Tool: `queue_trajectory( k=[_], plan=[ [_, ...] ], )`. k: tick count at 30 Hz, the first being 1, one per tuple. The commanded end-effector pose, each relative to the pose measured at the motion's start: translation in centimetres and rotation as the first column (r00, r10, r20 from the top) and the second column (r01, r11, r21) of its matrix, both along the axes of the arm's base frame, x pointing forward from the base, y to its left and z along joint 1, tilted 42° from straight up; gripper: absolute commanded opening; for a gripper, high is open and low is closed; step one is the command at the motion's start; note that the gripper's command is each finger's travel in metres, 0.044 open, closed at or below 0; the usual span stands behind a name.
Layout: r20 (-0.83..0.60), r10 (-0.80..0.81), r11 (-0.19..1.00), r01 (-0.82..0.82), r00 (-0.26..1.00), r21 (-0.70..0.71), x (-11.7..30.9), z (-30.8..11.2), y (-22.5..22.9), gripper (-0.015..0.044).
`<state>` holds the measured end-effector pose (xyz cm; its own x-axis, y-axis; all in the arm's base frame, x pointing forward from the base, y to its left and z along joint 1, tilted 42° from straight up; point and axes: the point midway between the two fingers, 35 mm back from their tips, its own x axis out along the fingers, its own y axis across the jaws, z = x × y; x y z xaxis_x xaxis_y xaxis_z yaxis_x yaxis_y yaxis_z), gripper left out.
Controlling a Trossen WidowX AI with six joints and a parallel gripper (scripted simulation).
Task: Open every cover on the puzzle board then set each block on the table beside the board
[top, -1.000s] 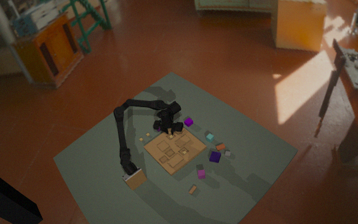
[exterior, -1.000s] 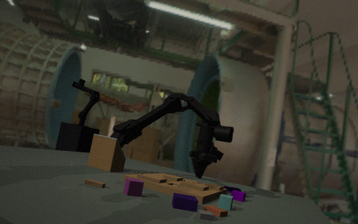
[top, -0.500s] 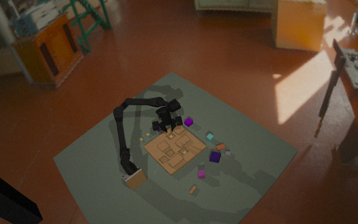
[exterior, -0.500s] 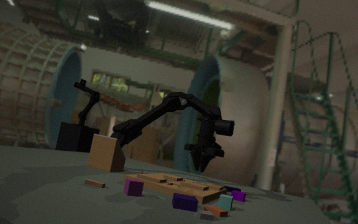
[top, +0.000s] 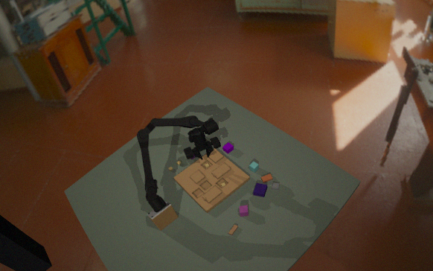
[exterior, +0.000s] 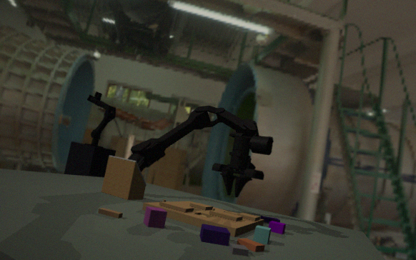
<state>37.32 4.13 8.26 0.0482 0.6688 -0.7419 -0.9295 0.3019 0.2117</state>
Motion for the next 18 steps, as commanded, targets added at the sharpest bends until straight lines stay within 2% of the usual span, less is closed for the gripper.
queue_trajectory(
  k=[1,18],
  plan=[
    [0.008,0.01,1.0,-0.01,1.0,-0.003,0.0,-0.4,0.3,0.0144],
    [0.008,0.01,1.0,-0.01,1.0,-0.001,0.1,-2.5,2.4,0.0144]
  ],
)
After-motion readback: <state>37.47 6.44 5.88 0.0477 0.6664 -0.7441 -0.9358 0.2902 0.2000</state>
